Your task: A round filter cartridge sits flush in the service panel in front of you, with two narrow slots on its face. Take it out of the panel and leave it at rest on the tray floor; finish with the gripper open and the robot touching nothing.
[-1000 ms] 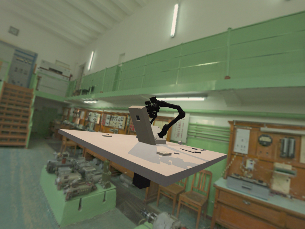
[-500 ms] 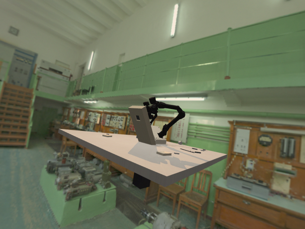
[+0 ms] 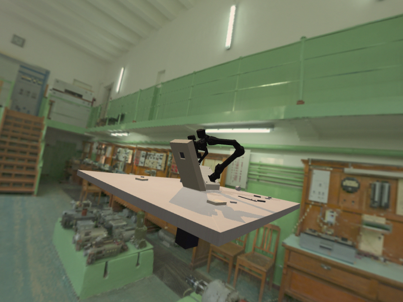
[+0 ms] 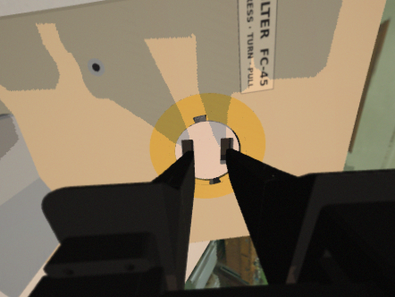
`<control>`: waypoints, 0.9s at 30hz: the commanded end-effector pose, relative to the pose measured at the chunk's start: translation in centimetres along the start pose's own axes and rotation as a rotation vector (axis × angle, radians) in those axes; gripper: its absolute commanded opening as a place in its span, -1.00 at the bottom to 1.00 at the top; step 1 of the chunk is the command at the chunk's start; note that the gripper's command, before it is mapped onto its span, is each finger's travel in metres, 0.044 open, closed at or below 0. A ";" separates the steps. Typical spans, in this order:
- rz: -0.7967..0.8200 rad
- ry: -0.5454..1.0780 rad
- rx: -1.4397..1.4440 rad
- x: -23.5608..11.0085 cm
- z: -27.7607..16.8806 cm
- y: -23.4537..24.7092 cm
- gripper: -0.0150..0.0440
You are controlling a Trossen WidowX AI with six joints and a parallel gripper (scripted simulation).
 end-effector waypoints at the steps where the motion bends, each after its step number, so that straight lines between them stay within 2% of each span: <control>1: -0.001 0.002 0.006 0.2 -0.1 0.1 -0.14; 27: -0.001 0.002 0.006 0.5 -0.1 0.0 -0.14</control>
Point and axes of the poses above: the point midway between the two fingers, 35 mm back from their tips, its own x axis out along the fingers, its own y axis across the jaws, z = x × y, the point moved 9 cm from there along -x, back along the fingers, and after that the axes turned 14 degrees about x, right-handed, at the moved point
